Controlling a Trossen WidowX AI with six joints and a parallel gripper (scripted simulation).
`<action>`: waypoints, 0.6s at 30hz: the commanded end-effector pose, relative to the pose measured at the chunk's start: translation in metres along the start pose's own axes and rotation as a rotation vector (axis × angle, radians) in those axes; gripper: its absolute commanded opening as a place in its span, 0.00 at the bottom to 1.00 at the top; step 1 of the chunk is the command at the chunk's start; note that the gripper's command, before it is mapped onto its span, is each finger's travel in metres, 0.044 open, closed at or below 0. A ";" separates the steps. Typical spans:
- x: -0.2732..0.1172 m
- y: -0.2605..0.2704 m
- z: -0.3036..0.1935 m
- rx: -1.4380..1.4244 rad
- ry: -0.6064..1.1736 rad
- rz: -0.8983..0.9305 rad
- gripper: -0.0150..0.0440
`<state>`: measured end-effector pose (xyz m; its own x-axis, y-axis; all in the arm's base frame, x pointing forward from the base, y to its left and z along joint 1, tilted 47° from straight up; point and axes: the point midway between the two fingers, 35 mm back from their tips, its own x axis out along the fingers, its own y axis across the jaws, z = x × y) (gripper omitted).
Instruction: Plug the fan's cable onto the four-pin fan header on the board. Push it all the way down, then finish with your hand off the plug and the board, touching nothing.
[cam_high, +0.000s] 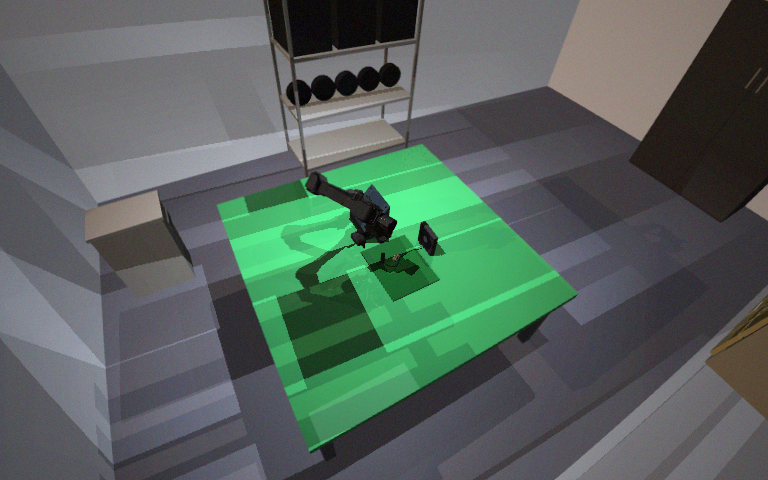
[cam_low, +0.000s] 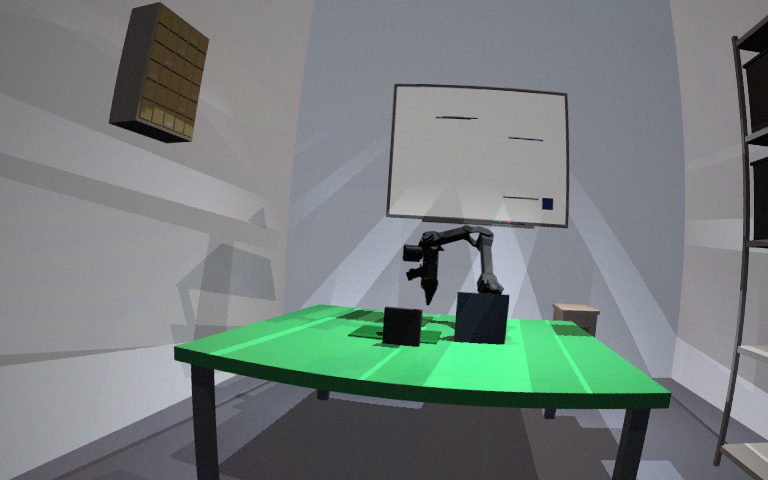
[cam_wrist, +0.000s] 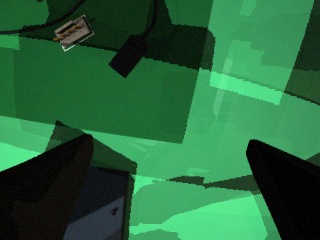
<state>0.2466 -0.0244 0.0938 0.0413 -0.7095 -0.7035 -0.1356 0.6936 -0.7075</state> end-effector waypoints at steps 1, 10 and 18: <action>-0.050 0.038 0.030 0.605 -0.016 -0.015 1.00; -0.054 0.042 0.032 0.656 -0.018 -0.018 1.00; -0.054 0.042 0.032 0.656 -0.018 -0.018 1.00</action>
<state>0.2682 0.0392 0.1007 0.0592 -0.7223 -0.6890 0.4460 0.6366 -0.6291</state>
